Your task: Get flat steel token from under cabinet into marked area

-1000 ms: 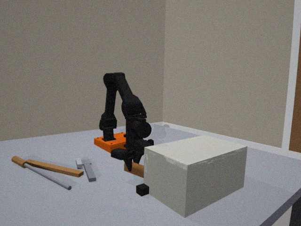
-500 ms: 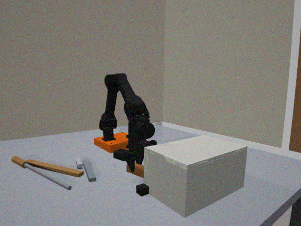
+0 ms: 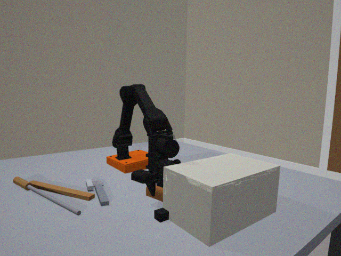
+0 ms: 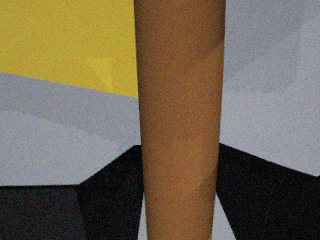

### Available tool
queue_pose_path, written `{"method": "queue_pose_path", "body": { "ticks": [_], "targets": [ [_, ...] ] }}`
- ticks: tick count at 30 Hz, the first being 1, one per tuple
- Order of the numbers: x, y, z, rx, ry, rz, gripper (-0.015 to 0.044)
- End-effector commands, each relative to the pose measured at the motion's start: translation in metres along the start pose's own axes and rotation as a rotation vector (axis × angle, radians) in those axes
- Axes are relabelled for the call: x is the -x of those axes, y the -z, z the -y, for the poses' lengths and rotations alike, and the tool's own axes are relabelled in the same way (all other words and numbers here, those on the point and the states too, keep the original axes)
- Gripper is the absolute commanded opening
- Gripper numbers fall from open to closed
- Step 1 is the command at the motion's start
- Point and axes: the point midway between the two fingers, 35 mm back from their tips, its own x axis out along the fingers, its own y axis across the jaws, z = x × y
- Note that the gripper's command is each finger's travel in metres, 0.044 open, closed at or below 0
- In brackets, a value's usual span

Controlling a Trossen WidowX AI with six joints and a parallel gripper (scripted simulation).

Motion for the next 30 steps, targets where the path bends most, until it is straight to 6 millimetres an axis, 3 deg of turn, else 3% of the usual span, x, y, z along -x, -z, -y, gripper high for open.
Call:
{"method": "queue_pose_path", "body": {
  "ticks": [1,16,30],
  "targets": [
    [0.0,-0.005,0.001,-0.002,0.003,0.001,0.0],
    [0.0,-0.017,0.0,-0.002,0.003,0.002,0.0],
    [-0.001,-0.018,-0.018,-0.002,0.001,0.002,0.0]
  ]
}}
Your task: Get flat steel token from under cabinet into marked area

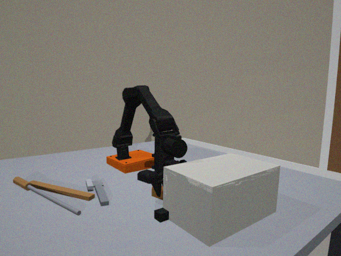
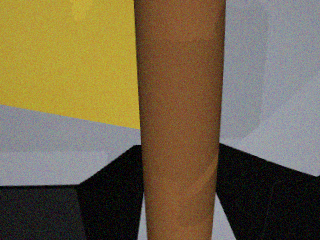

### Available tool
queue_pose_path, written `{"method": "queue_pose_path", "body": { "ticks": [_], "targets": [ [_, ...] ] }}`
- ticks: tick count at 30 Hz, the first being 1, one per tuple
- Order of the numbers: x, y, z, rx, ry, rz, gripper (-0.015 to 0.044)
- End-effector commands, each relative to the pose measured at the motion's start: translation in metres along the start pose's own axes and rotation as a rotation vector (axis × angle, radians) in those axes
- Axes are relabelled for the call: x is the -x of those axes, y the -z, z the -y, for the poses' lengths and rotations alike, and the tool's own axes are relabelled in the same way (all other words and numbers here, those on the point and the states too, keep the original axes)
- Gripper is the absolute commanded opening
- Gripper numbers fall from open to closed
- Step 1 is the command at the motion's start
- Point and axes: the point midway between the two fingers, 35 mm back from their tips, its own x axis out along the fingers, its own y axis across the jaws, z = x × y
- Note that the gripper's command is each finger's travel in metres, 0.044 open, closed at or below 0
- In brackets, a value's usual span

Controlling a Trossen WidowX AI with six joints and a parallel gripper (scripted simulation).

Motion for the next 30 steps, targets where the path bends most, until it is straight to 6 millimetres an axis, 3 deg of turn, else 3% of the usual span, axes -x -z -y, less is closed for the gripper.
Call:
{"method": "queue_pose_path", "body": {
  "ticks": [1,16,30],
  "targets": [
    [-0.001,0.0,-0.009,0.005,-0.008,-0.001,0.0],
    [-0.001,0.0,-0.025,0.005,-0.009,-0.001,0.0],
    [-0.001,0.005,-0.024,0.005,-0.009,-0.001,0.0]
  ]
}}
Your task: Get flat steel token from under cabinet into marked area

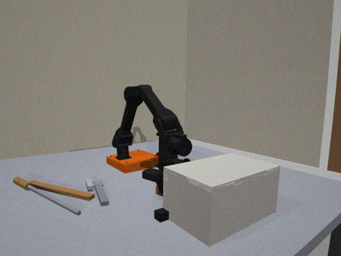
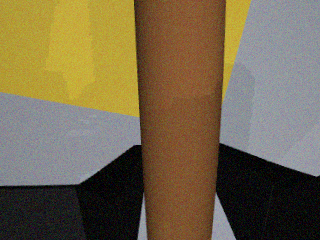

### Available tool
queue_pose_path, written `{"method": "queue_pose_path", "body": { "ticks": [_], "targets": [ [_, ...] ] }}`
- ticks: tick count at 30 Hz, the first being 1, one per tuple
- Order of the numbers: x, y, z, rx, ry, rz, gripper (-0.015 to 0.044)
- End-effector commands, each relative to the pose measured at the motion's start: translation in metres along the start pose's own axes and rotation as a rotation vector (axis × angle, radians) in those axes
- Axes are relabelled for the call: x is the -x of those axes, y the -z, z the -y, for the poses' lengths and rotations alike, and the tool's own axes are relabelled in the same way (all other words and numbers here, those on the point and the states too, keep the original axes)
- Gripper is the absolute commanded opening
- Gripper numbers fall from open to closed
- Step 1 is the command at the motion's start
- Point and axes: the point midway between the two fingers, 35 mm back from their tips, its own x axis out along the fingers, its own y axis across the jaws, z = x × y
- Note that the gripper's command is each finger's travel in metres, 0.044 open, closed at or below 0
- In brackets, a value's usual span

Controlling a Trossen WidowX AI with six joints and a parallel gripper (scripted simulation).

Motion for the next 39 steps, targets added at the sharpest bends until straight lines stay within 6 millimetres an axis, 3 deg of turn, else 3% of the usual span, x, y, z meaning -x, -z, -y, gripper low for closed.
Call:
{"method": "queue_pose_path", "body": {
  "ticks": [1,39],
  "targets": [
    [-0.001,0.005,-0.001,0.005,-0.007,-0.002,0.0],
    [-0.002,0.04,0.001,0.005,-0.007,-0.005,0.0]
  ]
}}
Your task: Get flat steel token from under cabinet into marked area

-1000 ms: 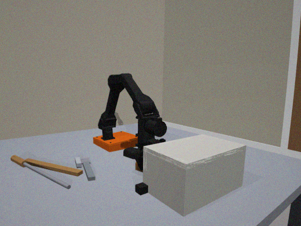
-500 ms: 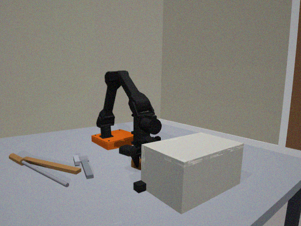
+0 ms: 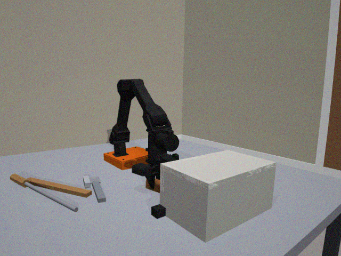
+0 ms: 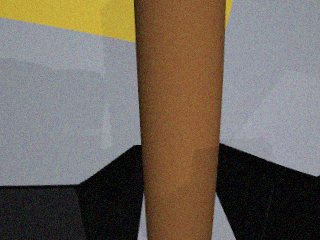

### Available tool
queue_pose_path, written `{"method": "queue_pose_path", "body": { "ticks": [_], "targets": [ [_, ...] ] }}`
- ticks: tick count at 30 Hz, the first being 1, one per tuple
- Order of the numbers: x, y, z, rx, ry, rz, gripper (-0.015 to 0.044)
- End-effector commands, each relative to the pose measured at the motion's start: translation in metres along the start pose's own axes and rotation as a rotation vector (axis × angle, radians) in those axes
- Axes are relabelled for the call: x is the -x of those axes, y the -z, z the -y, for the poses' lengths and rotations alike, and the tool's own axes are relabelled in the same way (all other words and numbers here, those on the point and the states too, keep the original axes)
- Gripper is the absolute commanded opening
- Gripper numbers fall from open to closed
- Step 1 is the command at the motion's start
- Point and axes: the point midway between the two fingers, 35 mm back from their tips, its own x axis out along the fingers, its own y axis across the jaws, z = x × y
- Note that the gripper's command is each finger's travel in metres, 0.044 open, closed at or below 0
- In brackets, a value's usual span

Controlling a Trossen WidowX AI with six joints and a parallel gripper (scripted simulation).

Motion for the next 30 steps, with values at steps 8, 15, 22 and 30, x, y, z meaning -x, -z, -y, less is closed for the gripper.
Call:
{"method": "queue_pose_path", "body": {
  "ticks": [8,15,22,30],
  "targets": [
    [-0.001,0.013,0.0,0.003,0.0,-0.004,0.0],
    [-0.001,0.021,0.001,0.003,0.0,-0.004,0.0],
    [-0.001,0.028,0.001,0.003,0.0,-0.005,0.0],
    [-0.001,0.037,0.001,0.003,0.0,-0.006,0.0]
  ]
}}
